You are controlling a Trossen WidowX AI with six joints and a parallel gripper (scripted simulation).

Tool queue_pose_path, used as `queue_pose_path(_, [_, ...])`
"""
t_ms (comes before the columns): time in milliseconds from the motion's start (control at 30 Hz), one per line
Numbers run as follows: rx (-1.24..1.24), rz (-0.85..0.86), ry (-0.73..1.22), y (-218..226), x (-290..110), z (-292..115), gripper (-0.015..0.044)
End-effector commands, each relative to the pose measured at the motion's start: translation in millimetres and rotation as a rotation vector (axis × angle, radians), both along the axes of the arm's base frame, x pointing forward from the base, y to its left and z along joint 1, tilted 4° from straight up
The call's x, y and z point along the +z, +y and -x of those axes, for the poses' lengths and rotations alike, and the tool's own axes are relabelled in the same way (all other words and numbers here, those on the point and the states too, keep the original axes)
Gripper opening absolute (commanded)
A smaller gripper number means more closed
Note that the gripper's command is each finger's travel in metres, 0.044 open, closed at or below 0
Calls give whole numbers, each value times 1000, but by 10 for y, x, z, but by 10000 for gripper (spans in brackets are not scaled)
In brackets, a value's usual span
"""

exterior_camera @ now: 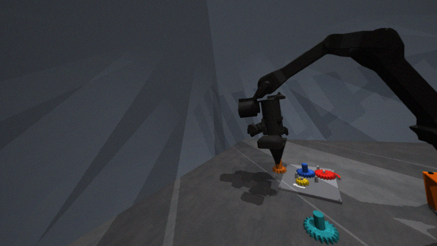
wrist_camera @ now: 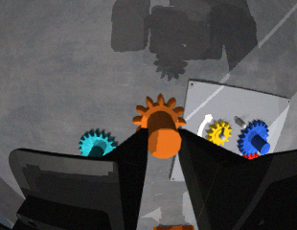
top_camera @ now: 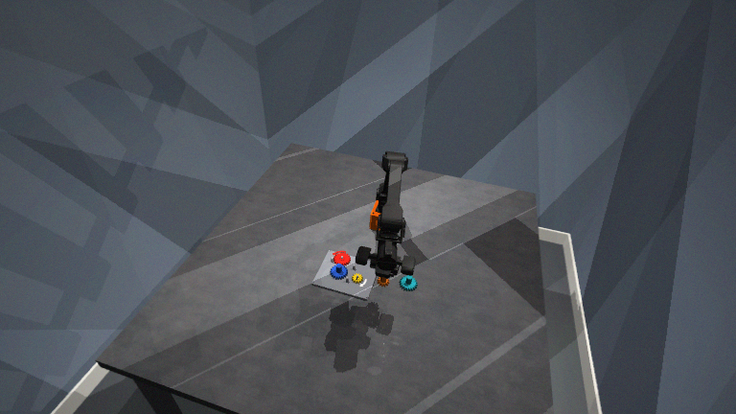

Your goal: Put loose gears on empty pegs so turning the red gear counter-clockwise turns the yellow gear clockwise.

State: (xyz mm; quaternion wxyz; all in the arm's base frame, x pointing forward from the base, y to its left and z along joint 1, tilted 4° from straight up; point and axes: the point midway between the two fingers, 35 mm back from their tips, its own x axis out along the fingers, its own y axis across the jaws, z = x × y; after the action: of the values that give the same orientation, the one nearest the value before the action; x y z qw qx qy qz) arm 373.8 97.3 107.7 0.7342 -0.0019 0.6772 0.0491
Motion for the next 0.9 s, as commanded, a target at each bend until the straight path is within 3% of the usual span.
queue_pose_path(0, [6, 2, -7, -17, 151, 7, 0])
queue_pose_path(467, [6, 2, -7, -66, 515, 92, 0])
queue_pose_path(867, [6, 5, -7, -268, 370, 56, 0])
